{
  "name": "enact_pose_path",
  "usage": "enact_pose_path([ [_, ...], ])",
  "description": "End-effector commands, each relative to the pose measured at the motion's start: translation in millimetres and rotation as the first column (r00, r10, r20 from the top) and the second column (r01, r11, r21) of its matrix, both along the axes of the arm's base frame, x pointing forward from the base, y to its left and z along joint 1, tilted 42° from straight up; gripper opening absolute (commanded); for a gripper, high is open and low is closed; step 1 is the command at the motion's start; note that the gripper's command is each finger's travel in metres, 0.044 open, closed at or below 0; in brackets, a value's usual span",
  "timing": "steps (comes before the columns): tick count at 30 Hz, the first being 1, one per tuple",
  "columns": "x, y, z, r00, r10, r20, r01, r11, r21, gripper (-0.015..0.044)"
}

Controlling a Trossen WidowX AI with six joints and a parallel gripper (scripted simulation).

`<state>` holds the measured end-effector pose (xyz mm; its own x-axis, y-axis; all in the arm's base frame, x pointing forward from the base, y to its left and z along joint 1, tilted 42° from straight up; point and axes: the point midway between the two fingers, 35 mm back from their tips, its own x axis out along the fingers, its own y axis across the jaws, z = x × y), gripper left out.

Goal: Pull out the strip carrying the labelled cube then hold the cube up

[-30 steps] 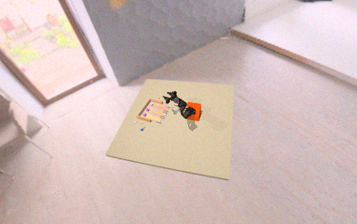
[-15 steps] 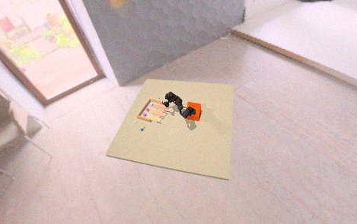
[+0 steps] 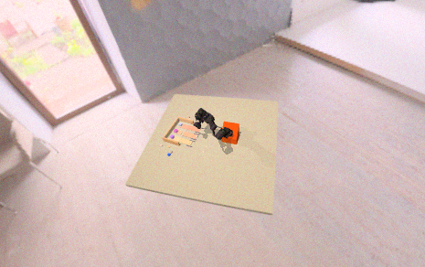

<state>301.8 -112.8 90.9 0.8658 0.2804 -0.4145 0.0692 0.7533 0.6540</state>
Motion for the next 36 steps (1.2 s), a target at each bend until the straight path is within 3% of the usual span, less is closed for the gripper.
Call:
enact_pose_path([
  [1, 10, -8, -8, 0.999, 0.006, -0.043, -0.007, 1.0, -0.029, 0.0243],
  [10, 47, -18, -55, 0.936, 0.154, -0.317, -0.152, 0.988, 0.031, 0.0006],
  [23, 63, 5, -123, 0.612, 0.501, -0.612, -0.412, 0.862, 0.294, 0.0],
  [36, 65, 12, -131, 0.606, 0.505, -0.614, -0.415, 0.86, 0.298, 0.0],
])
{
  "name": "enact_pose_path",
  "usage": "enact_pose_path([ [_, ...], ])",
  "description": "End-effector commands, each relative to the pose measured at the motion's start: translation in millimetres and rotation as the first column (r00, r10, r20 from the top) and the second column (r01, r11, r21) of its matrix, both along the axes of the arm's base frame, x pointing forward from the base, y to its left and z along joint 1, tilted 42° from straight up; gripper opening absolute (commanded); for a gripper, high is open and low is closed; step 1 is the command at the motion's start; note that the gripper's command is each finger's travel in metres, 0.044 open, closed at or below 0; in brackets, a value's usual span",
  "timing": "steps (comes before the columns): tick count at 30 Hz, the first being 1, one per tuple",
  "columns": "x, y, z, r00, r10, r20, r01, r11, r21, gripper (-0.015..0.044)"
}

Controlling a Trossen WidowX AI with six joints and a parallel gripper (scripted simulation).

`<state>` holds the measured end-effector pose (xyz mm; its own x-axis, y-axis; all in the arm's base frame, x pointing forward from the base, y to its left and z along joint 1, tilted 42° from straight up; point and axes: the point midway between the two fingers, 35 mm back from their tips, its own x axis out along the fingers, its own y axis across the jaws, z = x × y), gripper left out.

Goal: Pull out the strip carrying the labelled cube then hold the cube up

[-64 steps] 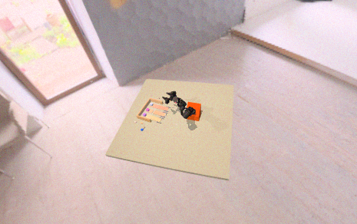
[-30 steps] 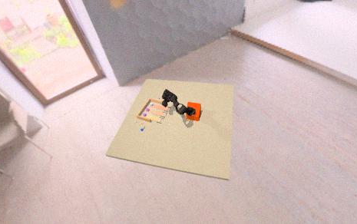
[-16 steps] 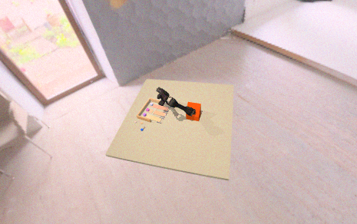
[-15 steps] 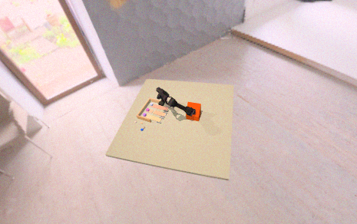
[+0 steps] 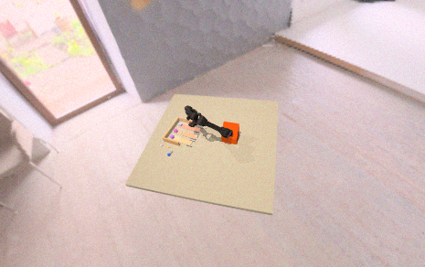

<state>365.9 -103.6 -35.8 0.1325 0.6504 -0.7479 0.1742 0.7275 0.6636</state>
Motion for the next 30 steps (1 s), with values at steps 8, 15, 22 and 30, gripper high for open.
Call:
enact_pose_path([
  [8, 4, 11, -15, 1.0, 0.004, -0.003, -0.004, 1.0, -0.004, 0.0],
  [15, 5, 18, -23, 1.0, 0.004, -0.003, -0.004, 1.0, -0.004, 0.0],
  [22, 6, 26, -32, 1.0, 0.004, -0.003, -0.004, 1.0, -0.003, 0.0],
  [30, 7, 35, -42, 1.0, 0.004, -0.003, -0.005, 1.0, -0.002, 0.0],
])
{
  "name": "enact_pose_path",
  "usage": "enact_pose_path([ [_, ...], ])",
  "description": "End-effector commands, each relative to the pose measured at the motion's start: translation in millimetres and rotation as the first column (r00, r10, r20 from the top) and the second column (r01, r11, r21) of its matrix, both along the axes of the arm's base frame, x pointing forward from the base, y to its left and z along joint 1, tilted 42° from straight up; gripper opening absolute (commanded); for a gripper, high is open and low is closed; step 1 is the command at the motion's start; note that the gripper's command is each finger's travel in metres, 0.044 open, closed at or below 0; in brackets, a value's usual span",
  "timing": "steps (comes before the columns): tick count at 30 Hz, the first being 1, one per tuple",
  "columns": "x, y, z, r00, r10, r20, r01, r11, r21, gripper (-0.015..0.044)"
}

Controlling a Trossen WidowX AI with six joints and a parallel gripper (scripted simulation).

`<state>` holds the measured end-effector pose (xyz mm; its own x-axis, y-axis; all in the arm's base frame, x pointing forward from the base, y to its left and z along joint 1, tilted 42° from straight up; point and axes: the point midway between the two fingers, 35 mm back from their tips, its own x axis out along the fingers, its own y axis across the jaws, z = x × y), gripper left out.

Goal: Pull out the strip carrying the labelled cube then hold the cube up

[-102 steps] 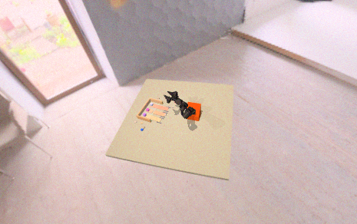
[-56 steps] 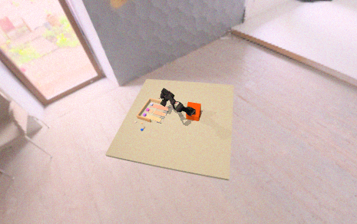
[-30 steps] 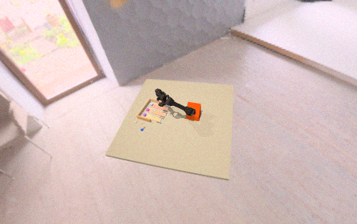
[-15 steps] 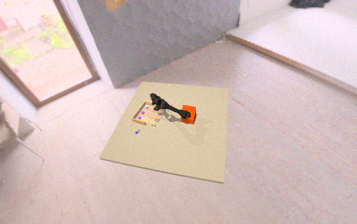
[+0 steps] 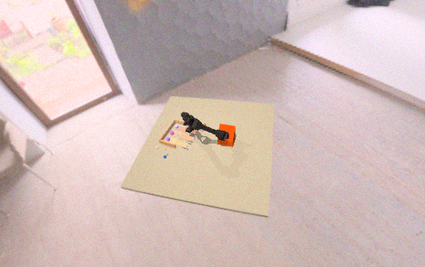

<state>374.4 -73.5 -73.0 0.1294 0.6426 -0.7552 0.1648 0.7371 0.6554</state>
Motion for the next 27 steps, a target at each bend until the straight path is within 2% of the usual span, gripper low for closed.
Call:
enact_pose_path([
  [1, -1.7, 6.3, -5.5, 1.0, -0.005, -0.007, 0.005, 1.0, 0.01, 0.0],
  [27, -2.0, 13.1, -12.3, 1.0, -0.005, -0.007, 0.005, 1.0, 0.012, 0.0],
])
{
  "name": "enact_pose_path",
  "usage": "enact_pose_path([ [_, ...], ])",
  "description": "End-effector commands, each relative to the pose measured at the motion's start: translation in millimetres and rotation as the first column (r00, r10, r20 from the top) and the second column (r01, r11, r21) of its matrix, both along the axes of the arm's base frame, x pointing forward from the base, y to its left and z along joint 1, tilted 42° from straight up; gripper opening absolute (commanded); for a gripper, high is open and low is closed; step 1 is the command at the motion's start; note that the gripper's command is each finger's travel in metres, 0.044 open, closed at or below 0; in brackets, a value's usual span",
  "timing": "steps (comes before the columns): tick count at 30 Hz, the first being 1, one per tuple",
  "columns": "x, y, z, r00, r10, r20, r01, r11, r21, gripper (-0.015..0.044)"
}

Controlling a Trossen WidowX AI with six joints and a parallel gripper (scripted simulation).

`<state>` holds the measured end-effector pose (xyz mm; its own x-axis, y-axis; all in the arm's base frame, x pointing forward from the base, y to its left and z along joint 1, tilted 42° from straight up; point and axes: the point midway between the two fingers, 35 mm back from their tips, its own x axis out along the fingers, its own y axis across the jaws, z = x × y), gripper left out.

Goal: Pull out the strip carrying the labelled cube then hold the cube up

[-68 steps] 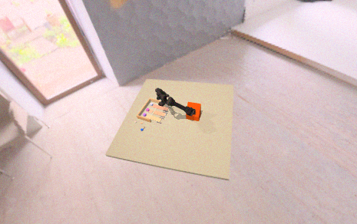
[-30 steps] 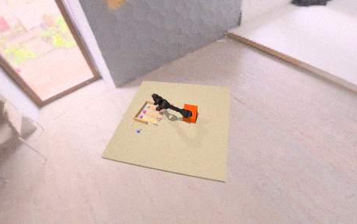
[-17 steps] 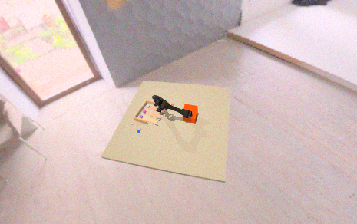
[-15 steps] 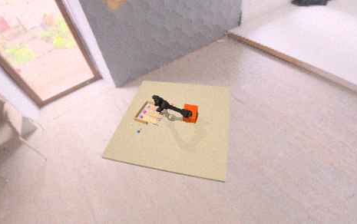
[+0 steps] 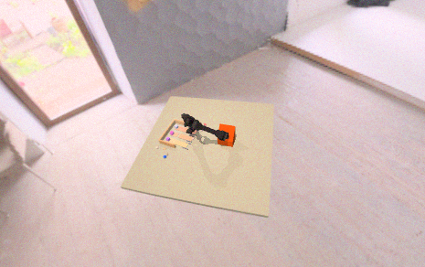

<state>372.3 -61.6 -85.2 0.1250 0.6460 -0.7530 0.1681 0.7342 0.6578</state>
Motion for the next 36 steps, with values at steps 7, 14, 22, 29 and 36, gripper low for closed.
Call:
enact_pose_path([
  [7, 0.1, 1.3, -0.2, 1.0, -0.005, -0.001, 0.005, 1.0, 0.007, 0.0],
  [14, 0.2, 1.8, -0.7, 1.0, -0.005, -0.001, 0.005, 1.0, 0.007, 0.0],
  [22, 0.3, 2.3, -1.3, 1.0, -0.005, -0.001, 0.005, 1.0, 0.007, 0.0],
  [29, 0.4, 2.7, -1.8, 1.0, -0.005, -0.001, 0.005, 1.0, 0.007, 0.0],
  [36, -0.5, 3.3, -2.3, 1.0, -0.005, -0.001, 0.005, 1.0, 0.007, 0.0],
])
